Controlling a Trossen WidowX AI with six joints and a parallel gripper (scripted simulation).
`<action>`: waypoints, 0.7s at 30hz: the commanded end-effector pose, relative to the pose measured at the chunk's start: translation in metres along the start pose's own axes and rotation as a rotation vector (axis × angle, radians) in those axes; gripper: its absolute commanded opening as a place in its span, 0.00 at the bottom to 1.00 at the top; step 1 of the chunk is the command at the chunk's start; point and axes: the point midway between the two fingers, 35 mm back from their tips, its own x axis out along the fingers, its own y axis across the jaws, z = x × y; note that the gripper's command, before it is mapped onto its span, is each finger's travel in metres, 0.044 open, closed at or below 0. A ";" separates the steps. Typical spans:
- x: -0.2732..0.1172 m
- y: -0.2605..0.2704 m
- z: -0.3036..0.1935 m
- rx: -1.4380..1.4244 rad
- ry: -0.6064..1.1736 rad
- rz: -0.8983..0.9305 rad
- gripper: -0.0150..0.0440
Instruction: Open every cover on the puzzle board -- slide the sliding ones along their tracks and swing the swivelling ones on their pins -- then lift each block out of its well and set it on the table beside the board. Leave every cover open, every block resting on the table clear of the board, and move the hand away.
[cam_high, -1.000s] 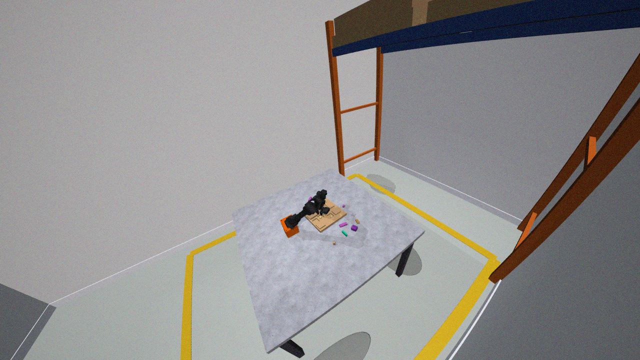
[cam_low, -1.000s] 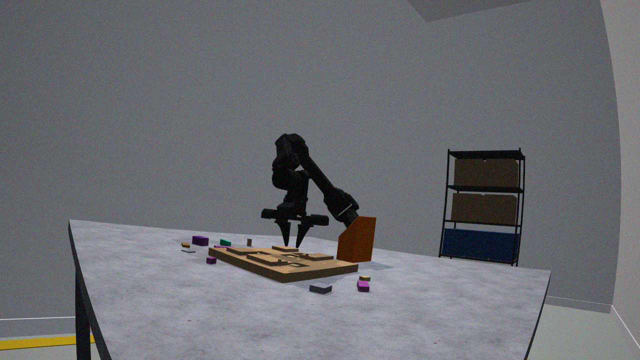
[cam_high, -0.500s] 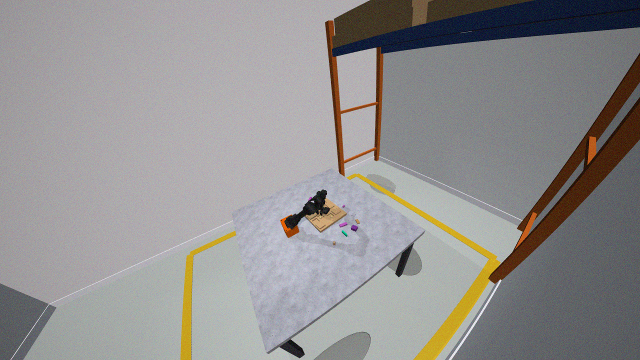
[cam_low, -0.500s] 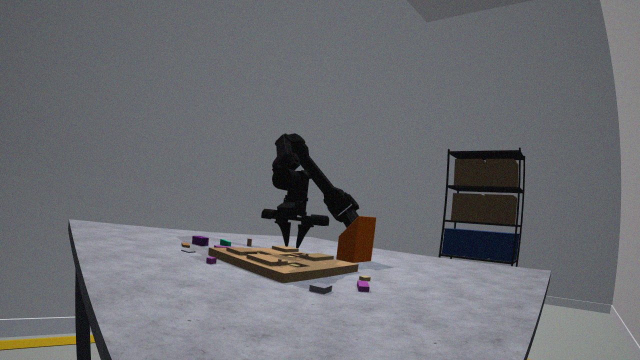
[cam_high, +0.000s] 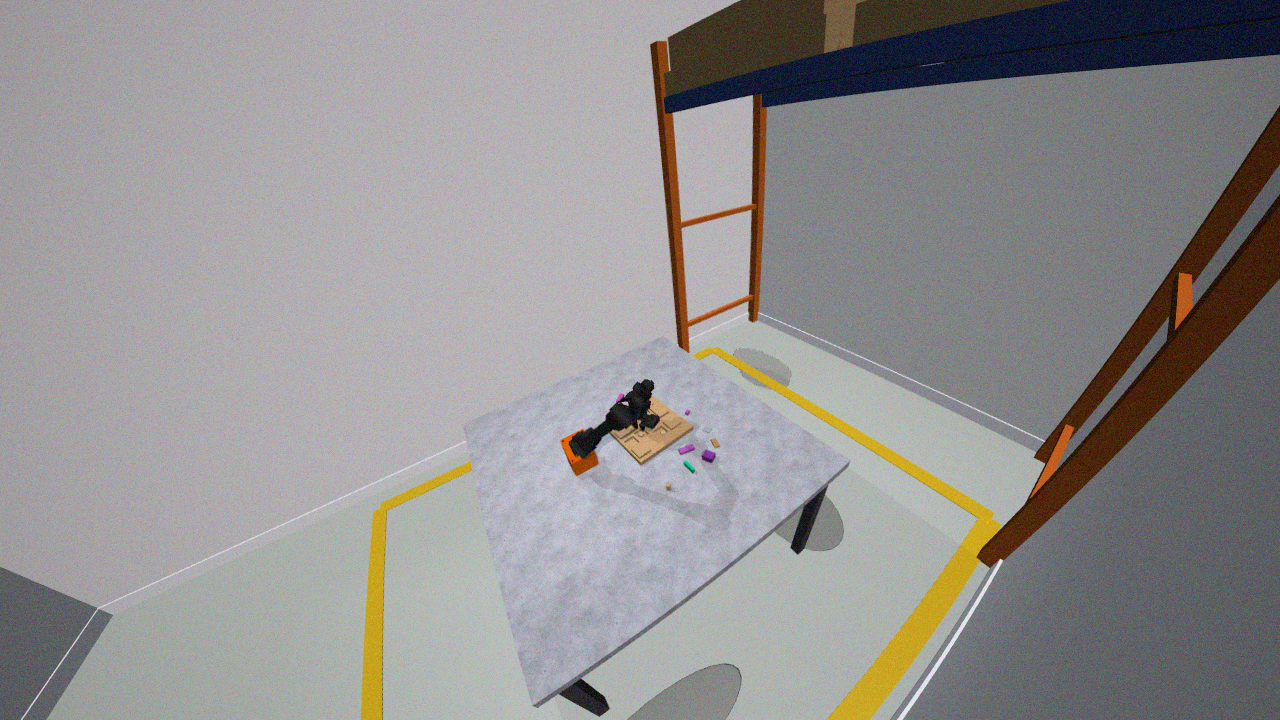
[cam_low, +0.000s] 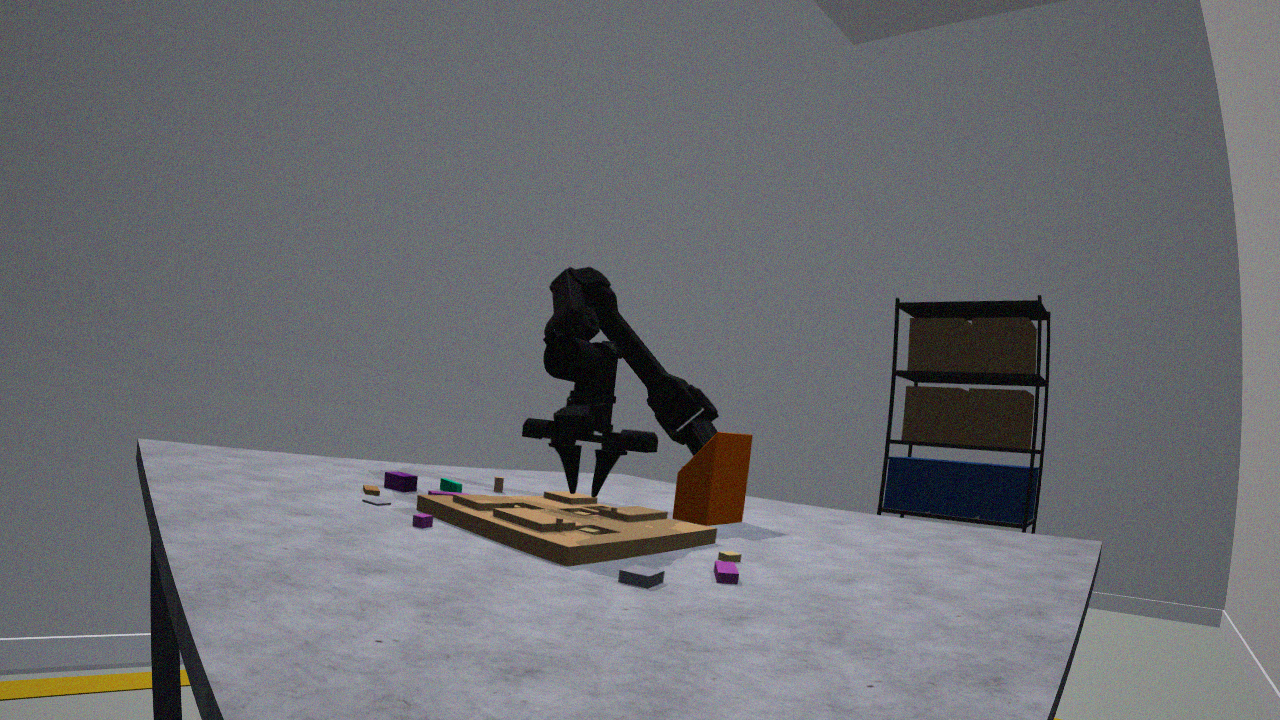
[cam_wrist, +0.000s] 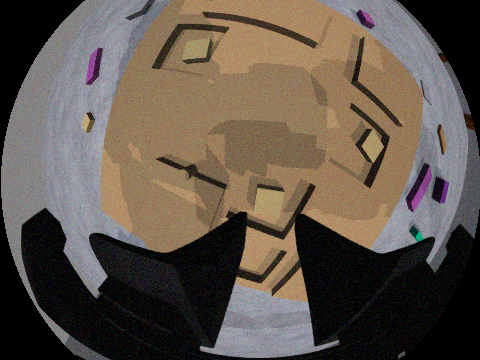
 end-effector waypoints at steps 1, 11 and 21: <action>0.004 -0.001 -0.001 -0.005 0.004 -0.003 0.50; 0.014 -0.001 -0.001 -0.005 0.004 -0.004 0.50; 0.021 -0.001 -0.001 -0.005 0.005 -0.004 0.50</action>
